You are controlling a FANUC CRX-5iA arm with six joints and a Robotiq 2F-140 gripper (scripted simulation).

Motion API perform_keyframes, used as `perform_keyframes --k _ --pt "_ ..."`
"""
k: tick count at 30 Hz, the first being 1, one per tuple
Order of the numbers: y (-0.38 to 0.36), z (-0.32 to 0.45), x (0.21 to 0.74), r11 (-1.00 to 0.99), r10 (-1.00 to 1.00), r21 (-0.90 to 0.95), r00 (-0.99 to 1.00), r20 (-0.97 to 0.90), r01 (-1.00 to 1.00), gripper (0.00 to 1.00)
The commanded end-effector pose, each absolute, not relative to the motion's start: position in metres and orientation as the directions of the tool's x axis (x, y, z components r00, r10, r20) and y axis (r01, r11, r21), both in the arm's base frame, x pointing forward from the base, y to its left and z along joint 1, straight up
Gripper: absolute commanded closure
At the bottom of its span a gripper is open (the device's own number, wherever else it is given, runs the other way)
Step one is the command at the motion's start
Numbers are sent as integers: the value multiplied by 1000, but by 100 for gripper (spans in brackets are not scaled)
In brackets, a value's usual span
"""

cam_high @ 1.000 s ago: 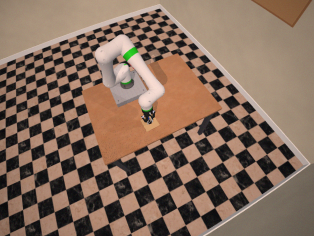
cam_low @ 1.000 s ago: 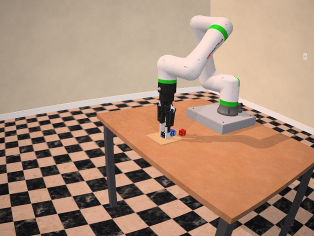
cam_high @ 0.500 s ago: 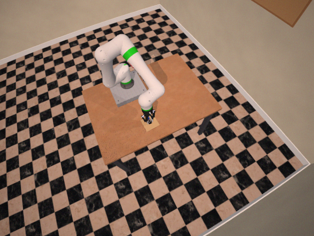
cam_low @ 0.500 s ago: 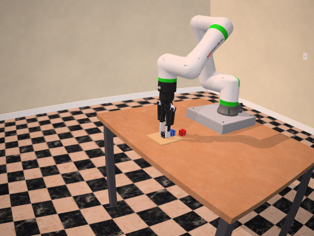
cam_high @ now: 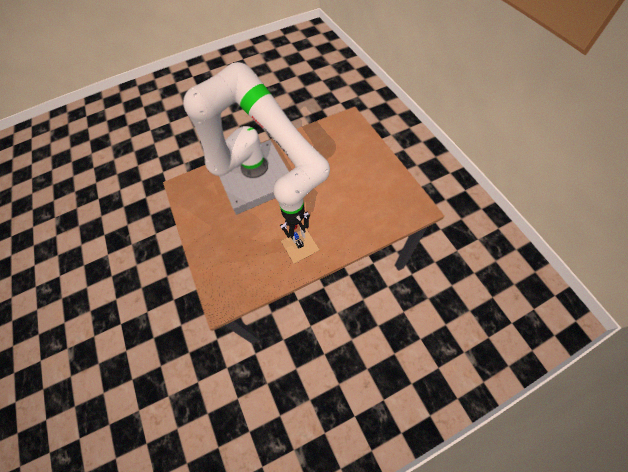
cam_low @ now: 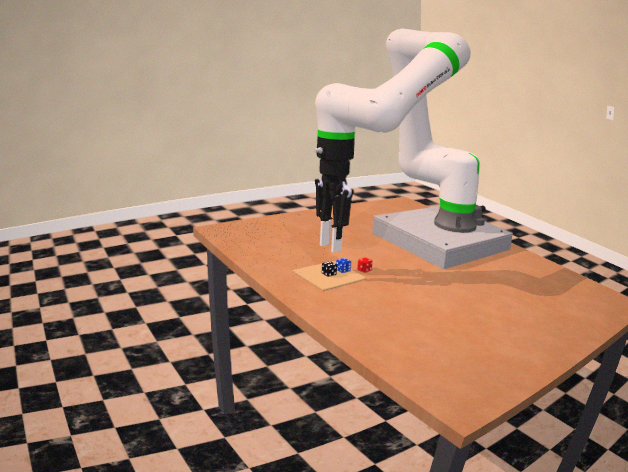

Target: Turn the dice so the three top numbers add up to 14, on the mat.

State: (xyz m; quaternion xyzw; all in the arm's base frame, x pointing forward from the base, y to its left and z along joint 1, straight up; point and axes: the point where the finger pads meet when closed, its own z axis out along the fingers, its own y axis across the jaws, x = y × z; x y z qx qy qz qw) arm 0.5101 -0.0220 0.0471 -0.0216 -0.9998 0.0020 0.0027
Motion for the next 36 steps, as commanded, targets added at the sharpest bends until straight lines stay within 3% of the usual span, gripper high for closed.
perform_keyframes --k 1,9,10,36 --pt "-22 56 510 999 43 -4 -999 6 43 72" --pt "-22 67 510 999 43 -4 -999 6 43 72" --pt "-22 67 510 999 43 -4 -999 6 43 0" --pt "-20 67 506 1000 -25 -3 -1000 6 -25 0"
